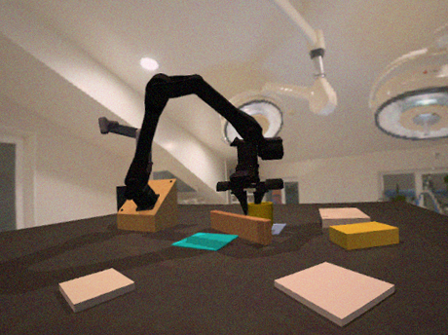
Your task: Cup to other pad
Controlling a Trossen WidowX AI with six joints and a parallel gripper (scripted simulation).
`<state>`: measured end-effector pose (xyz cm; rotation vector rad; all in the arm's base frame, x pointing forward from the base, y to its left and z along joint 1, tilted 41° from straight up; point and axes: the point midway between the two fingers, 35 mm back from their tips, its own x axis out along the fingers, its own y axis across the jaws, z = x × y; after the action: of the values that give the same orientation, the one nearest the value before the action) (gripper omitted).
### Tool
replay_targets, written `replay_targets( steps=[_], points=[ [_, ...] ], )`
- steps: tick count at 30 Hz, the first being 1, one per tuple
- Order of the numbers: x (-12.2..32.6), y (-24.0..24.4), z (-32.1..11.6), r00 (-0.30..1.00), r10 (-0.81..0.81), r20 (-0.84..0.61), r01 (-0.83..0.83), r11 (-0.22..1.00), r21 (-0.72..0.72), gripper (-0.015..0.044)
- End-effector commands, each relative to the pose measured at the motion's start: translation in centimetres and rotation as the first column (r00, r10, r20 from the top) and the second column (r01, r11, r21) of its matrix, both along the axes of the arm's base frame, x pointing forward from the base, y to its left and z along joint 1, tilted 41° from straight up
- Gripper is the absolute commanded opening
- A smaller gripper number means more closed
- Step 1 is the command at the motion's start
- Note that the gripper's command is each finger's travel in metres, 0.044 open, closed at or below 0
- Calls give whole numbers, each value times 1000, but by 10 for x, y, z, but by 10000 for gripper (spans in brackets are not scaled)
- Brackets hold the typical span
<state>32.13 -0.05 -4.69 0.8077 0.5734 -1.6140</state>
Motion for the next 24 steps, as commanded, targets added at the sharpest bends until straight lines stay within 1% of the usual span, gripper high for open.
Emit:
replay_targets(
  steps=[1,14,15,24],
  points=[
    [0,0,0,1000,0,1,0,1000,0,100],
    [0,0,0,1000,0,1,0,1000,0,13],
    [0,0,0,1000,0,1,0,1000,0,0],
    [4,16,17,1000,1,-1,-1,1000,1,0]
  ],
)
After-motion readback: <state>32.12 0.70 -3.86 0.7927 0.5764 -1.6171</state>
